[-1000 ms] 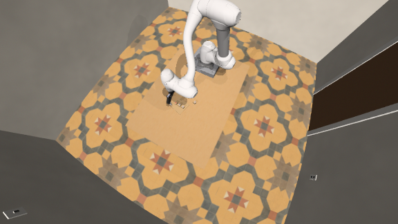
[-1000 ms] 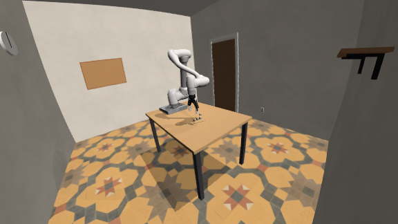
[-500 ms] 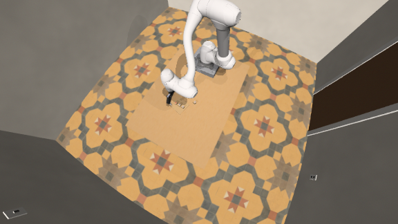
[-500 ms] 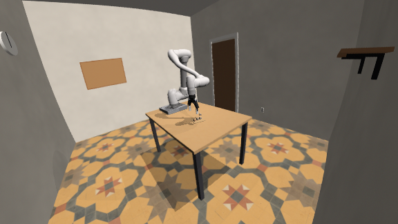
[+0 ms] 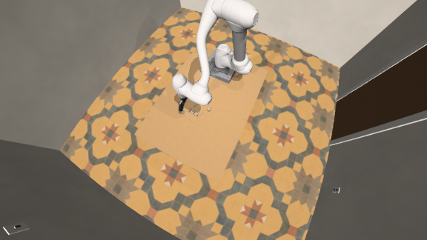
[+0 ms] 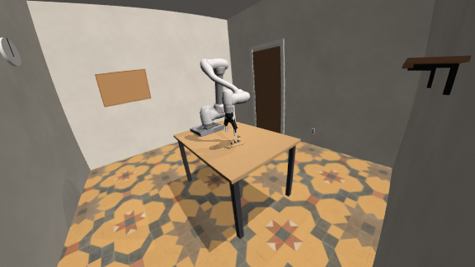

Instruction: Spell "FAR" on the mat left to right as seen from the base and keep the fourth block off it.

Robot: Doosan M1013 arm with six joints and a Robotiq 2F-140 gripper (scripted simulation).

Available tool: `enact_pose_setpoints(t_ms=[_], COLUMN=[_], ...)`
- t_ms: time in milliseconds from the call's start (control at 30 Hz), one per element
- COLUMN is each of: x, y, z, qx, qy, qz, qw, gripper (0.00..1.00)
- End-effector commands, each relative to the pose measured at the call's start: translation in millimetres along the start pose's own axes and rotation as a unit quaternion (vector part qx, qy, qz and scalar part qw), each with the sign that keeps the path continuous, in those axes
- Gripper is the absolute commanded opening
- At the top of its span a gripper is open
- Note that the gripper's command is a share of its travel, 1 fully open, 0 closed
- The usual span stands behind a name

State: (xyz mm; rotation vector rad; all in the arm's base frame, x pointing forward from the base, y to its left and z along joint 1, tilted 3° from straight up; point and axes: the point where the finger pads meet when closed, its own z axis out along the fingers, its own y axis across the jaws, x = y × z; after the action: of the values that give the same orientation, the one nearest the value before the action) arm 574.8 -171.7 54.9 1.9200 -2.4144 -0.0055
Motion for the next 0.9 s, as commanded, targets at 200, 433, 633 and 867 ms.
enact_pose_setpoints(t_ms=[200, 433, 633, 867], x=[-1.8, -1.7, -1.3, -1.3], y=[-2.4, -3.2, -6.0, -6.0], z=[-5.7, -4.1, 1.9, 1.9], qx=[0.003, 0.003, 0.003, 0.003], qy=[-0.001, -0.001, -0.001, -0.001], qz=[-0.002, -0.002, -0.003, -0.003], qw=[1.000, 1.000, 1.000, 1.000], gripper=[1.00, 1.00, 1.00, 0.37])
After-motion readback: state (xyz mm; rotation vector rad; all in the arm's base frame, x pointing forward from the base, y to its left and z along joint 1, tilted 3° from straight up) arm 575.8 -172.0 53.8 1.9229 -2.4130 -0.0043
